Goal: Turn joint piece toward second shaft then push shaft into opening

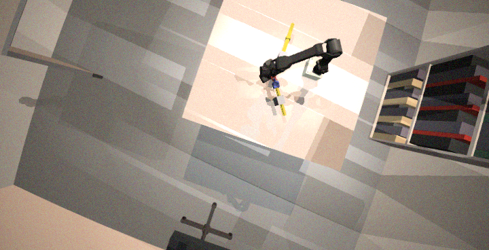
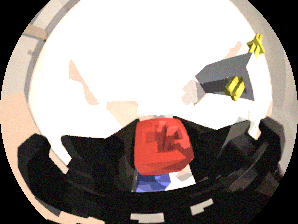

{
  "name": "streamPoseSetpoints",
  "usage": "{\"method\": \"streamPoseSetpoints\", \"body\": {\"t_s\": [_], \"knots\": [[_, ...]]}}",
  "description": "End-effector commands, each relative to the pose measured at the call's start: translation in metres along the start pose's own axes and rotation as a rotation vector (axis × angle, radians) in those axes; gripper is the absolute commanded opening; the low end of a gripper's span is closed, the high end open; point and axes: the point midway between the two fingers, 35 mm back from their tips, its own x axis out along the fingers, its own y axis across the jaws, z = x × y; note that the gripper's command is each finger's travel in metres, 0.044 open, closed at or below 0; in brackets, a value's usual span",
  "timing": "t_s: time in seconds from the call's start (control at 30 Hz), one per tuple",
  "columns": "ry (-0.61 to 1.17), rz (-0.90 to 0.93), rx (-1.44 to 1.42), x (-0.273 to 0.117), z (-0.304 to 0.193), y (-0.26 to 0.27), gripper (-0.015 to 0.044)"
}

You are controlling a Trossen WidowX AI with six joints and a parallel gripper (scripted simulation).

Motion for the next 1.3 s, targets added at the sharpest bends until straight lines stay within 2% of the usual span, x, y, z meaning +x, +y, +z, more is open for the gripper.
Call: {"method": "streamPoseSetpoints", "body": {"t_s": [0.0,1.27], "knots": [[0.03,-0.007,0.068,0.001,0.0,-0.003,0.0],[0.228,0.004,0.555,0.01,-0.006,-0.025,0.0]]}}
